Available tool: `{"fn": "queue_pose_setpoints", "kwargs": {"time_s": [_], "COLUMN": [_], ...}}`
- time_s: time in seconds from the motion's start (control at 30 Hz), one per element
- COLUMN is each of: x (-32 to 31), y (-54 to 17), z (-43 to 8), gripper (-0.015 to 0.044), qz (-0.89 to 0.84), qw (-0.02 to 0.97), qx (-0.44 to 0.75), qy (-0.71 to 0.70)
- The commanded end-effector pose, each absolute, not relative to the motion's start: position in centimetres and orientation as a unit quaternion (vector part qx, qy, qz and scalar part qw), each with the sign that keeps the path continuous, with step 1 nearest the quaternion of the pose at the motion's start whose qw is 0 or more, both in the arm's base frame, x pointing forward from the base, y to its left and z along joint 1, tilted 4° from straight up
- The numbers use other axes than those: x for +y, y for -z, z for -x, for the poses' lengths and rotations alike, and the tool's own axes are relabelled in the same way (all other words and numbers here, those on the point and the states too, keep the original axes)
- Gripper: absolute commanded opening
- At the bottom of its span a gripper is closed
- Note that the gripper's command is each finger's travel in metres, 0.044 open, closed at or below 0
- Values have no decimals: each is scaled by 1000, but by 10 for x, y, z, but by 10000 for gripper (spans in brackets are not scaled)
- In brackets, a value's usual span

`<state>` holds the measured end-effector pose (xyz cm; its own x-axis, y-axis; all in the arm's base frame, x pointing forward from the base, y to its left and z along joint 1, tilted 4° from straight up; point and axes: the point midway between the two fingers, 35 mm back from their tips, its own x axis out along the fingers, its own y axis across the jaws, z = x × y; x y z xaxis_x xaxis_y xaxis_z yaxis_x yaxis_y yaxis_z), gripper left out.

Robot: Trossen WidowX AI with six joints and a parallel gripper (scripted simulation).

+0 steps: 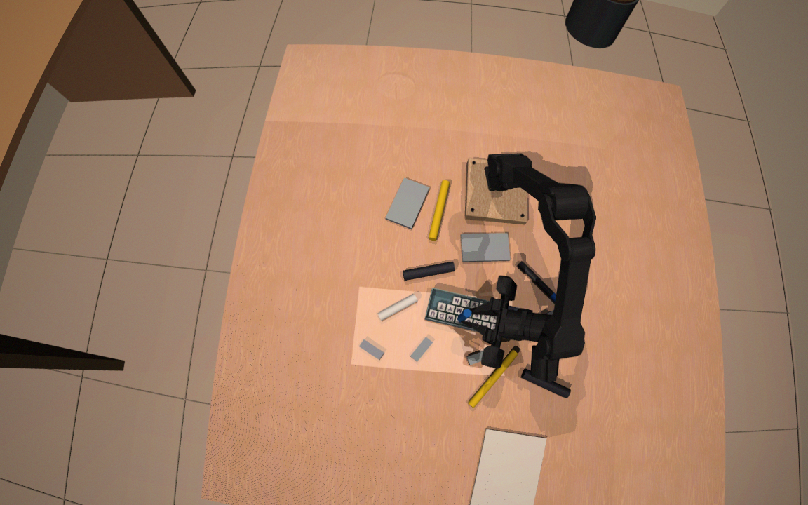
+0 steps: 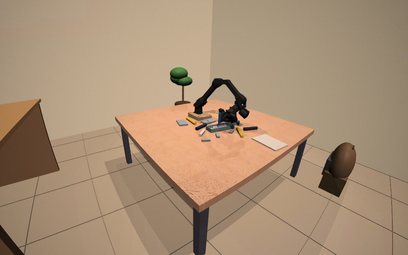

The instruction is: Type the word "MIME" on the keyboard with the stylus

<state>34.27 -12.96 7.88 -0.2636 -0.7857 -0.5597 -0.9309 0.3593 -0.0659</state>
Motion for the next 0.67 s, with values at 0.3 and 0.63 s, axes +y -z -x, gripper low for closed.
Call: {"fn": "queue_pose_setpoints", "kwargs": {"time_s": [0.3,0.63], "x": [-131,-131], "y": [-114,-112], "z": [-337,-337], "gripper": [81,81], "qz": [548,548], "qw": [260,261], "qx": [783,783], "qy": [-141,-138]}}
